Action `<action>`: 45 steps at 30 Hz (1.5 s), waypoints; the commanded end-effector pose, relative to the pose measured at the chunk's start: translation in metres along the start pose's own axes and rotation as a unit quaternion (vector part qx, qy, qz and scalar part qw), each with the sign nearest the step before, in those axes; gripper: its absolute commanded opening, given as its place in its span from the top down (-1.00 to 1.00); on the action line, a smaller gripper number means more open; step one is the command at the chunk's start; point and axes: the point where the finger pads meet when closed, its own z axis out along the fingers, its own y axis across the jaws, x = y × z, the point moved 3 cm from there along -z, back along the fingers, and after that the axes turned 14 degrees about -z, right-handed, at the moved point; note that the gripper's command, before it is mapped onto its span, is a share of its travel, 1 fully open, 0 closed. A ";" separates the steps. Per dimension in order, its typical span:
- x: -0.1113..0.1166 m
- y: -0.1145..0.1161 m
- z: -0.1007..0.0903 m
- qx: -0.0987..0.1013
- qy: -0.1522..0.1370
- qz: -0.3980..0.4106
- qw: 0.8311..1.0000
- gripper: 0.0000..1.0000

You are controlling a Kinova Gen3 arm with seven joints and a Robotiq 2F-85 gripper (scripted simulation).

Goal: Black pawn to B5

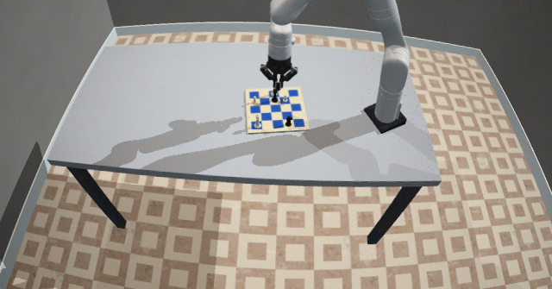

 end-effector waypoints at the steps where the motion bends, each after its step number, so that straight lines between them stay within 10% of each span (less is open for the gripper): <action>1: -0.002 0.001 -0.002 -0.001 -0.003 0.003 1.000 1.00; 20: 0.011 0.024 -0.001 0.000 -0.003 0.226 0.974 1.00; 45: 0.031 0.071 -0.002 0.002 -0.006 0.626 0.780 1.00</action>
